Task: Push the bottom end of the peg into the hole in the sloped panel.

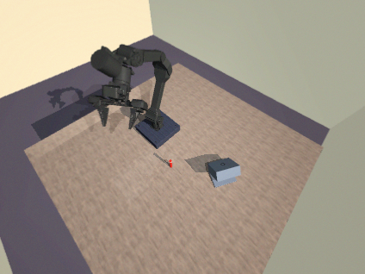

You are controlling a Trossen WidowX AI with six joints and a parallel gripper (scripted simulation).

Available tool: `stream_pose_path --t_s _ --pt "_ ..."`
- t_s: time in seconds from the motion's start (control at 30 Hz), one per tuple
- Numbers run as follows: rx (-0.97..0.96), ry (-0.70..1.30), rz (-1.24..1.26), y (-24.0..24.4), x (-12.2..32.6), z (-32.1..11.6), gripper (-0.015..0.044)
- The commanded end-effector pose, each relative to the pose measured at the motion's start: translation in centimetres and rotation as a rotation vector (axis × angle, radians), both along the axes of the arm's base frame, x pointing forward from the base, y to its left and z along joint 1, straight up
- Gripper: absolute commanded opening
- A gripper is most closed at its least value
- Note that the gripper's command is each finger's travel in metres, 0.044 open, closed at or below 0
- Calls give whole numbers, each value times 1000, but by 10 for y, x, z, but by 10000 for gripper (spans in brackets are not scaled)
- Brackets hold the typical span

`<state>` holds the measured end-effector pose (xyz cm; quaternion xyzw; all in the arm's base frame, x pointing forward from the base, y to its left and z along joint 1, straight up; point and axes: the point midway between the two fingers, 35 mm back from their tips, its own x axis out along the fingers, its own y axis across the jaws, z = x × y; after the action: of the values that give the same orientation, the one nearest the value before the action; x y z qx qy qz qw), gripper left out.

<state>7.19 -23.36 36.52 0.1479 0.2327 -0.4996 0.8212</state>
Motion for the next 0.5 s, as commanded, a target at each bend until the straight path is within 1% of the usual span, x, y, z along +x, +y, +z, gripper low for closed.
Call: stream_pose_path --t_s 0.0,0.47 --pt "86 -58 -30 -6 8 -13 440" --pt "346 -237 -154 -15 36 -49 440"
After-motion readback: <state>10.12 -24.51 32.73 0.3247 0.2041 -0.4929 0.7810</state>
